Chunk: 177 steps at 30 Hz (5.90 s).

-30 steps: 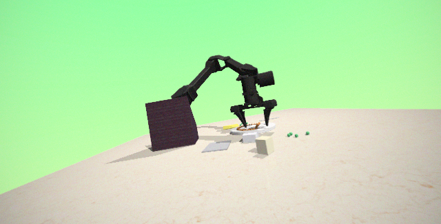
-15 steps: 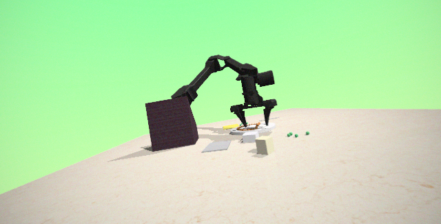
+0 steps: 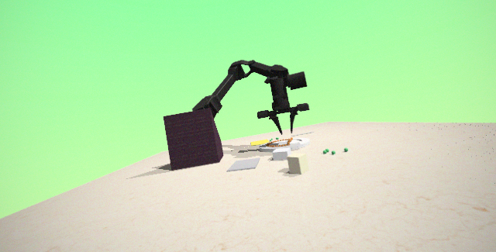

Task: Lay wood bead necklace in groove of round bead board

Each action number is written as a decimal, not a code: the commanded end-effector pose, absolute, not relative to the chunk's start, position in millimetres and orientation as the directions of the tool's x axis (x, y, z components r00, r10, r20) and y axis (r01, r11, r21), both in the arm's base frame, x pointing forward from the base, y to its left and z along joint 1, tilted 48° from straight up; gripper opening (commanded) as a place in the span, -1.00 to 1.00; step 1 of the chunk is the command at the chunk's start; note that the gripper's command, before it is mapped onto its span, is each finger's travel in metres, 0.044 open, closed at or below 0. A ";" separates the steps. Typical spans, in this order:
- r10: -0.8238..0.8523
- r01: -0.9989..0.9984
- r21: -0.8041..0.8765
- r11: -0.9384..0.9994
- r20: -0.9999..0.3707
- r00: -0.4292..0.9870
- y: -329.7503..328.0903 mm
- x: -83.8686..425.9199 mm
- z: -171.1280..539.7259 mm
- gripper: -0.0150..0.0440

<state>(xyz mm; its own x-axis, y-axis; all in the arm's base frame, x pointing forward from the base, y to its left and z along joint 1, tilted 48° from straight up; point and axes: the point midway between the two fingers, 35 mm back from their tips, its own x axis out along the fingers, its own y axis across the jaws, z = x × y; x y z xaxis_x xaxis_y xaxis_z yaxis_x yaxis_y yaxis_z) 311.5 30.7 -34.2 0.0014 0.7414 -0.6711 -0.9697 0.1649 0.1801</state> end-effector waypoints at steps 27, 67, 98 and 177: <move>0.740 -0.975 0.162 0.150 -0.673 0.002 56.1 312.0 -56.6 -0.08; 0.738 -0.977 0.159 0.144 -0.675 -0.001 57.3 312.2 -57.3 -0.49; 0.740 -0.977 0.159 0.145 -0.672 0.001 50.6 321.1 -64.0 -0.40; 0.740 0.847 0.396 0.356 -0.672 0.003 86.8 340.0 25.2 -0.08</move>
<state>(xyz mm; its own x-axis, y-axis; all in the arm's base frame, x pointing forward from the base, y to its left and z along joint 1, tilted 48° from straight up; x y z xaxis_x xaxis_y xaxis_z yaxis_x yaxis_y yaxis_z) 332.4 74.4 -7.2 -0.0111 0.7335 -0.6796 0.2763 0.6554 0.7029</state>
